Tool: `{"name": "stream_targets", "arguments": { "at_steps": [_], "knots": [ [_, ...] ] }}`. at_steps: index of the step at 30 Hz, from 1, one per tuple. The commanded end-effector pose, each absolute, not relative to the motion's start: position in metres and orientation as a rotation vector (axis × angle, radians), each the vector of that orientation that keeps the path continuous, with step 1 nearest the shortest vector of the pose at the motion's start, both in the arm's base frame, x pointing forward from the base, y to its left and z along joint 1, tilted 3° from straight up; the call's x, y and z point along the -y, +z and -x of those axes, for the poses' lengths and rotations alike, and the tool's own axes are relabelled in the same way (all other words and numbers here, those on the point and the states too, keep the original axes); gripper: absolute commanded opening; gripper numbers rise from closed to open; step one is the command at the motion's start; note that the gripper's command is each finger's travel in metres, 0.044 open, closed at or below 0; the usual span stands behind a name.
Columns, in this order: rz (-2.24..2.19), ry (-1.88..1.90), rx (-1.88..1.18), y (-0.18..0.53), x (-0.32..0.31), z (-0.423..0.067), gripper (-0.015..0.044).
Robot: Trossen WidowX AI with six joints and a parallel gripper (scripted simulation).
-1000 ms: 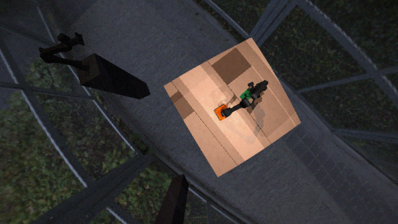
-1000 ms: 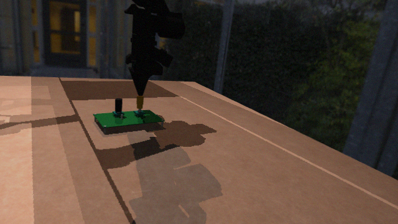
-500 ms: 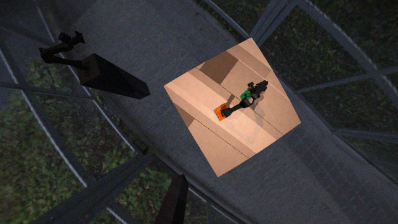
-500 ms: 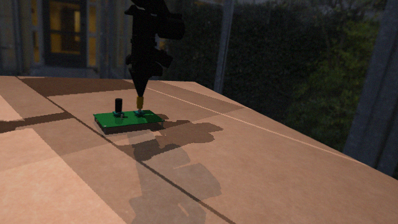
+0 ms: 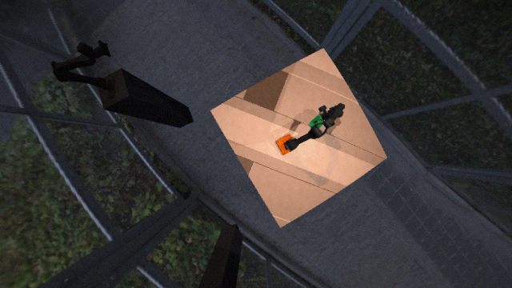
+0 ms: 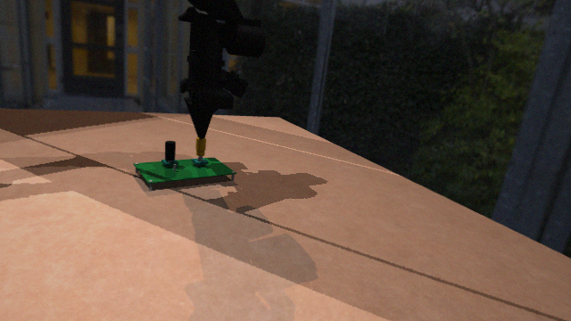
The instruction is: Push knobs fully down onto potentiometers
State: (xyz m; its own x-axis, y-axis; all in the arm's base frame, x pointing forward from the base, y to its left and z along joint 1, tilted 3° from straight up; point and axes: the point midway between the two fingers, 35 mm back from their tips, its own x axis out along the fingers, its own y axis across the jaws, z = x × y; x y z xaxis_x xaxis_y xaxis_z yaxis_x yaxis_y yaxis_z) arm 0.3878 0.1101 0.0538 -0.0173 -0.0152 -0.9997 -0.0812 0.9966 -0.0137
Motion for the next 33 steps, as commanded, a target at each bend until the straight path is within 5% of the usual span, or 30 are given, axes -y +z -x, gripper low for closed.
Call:
{"name": "stream_targets", "arguments": {
  "at_steps": [1,33],
  "knots": [
    [0.083,0.053,-1.588,0.0522,-0.1092,-0.3877,0.0],
    [0.083,0.053,-1.588,0.0479,-0.1091,-0.3876,0.0]
  ]
}}
